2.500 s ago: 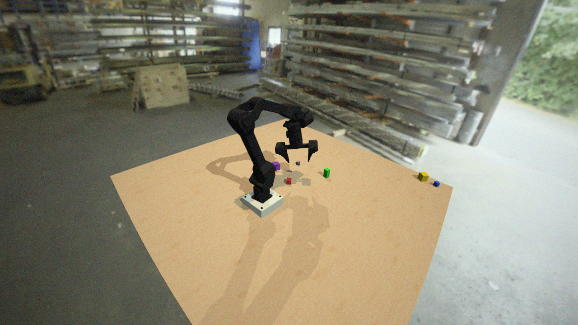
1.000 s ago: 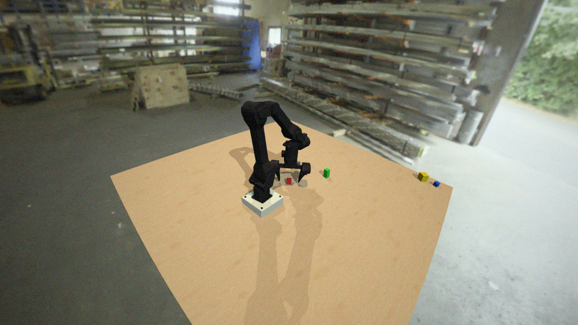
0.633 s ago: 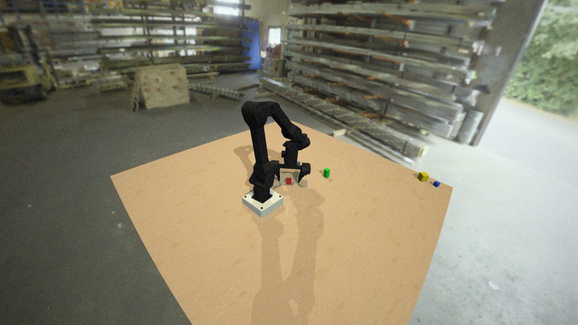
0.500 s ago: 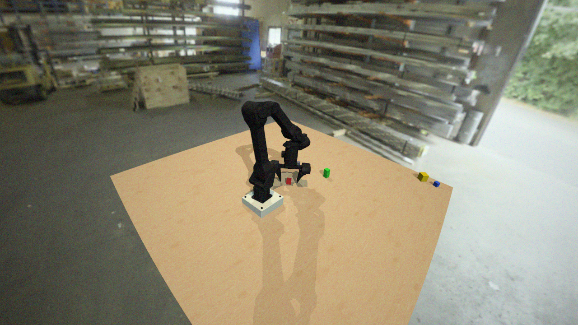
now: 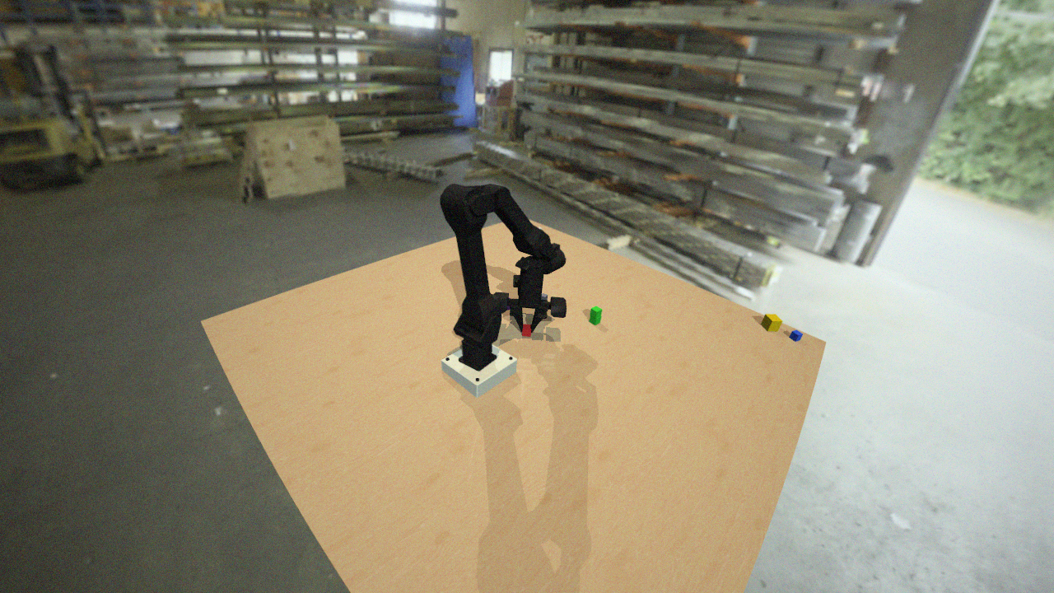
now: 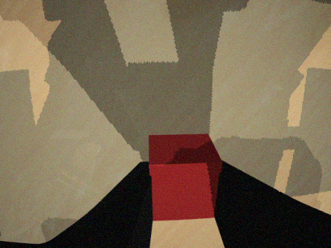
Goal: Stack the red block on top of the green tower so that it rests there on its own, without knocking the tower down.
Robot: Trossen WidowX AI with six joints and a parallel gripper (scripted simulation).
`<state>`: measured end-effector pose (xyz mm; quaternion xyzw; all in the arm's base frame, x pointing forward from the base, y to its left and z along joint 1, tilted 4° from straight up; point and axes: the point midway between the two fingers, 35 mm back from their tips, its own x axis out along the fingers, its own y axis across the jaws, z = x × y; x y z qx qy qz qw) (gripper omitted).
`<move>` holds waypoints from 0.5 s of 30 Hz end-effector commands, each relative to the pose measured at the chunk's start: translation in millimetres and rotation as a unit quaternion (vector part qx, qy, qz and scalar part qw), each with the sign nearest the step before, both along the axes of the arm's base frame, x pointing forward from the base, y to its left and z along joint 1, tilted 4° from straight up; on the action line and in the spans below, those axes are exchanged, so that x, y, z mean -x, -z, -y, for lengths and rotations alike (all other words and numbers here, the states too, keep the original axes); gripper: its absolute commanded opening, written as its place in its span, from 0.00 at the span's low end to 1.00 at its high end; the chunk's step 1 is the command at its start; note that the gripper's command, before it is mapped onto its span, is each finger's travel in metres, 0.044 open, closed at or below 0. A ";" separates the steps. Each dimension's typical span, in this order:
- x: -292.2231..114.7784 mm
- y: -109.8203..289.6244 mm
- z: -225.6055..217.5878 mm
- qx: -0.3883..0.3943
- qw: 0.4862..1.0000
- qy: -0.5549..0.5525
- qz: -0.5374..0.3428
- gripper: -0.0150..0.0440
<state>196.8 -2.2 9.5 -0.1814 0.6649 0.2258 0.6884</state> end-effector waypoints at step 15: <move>0.1 -54.7 4.0 -0.001 1.000 0.002 0.001 0.25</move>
